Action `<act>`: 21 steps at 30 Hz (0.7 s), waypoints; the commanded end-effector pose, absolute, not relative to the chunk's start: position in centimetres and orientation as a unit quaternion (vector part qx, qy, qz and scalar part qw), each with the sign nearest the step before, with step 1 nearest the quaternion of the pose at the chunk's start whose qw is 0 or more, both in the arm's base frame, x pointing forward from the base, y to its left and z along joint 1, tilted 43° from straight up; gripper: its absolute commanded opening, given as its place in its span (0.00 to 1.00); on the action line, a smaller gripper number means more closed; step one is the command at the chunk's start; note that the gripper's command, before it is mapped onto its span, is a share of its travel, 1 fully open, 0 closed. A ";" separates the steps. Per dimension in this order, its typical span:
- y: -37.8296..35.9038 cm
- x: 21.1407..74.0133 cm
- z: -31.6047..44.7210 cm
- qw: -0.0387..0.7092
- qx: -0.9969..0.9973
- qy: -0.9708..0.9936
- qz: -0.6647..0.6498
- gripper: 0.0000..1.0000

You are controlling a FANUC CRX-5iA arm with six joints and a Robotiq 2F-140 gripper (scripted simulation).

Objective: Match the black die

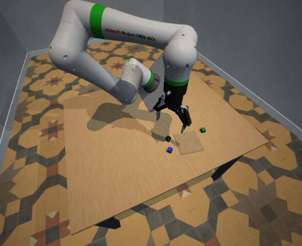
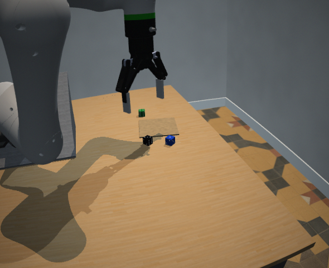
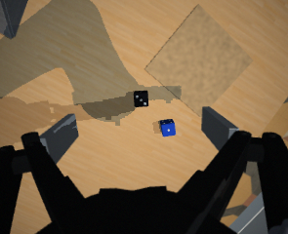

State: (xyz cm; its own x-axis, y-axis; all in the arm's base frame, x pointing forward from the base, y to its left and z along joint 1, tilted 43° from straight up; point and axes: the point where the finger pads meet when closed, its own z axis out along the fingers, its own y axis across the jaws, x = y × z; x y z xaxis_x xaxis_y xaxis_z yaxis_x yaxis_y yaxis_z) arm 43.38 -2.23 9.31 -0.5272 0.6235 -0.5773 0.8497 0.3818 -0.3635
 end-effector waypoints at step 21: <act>-2.4 43.4 9.2 0.203 0.522 0.771 -0.305 1.00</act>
State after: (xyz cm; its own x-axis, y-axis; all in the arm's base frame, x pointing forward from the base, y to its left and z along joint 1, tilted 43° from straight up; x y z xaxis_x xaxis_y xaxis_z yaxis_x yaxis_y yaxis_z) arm 43.39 -2.30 9.28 -0.4627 0.6513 -0.6014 0.8865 0.3348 -0.3195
